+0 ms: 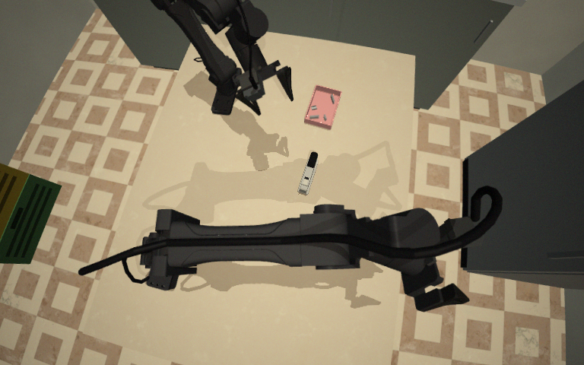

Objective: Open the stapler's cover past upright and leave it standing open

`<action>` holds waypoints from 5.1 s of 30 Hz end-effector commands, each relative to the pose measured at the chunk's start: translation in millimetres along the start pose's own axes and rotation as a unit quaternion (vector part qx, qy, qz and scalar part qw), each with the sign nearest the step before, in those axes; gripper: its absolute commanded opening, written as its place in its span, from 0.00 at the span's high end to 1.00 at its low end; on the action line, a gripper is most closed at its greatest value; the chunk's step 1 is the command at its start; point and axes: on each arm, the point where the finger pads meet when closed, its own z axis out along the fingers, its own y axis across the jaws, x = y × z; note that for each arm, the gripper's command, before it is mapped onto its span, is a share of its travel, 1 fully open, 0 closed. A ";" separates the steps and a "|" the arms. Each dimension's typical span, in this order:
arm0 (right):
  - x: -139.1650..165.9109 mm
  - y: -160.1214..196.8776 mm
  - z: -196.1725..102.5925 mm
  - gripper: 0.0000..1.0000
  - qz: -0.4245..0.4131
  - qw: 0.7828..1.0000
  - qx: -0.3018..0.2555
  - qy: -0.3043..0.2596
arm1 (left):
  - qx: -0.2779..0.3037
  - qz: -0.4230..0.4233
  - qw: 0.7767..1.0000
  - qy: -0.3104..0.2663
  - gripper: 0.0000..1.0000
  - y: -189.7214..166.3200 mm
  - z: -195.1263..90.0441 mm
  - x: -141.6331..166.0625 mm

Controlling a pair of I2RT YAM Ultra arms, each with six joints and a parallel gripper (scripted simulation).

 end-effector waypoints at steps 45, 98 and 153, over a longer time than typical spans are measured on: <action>64.3 -100.1 -259.3 0.00 0.257 0.949 -0.007 -0.185 | -0.058 -0.303 0.950 0.048 0.00 25.5 166.4 9.0; 64.4 -100.0 -259.0 0.00 0.257 0.949 -0.007 -0.185 | 0.299 0.131 0.893 0.311 0.54 -2.6 205.3 41.5; 60.7 -99.3 -258.5 0.00 0.256 0.948 -0.009 -0.187 | 0.288 0.125 0.899 0.306 0.71 -22.0 237.1 64.7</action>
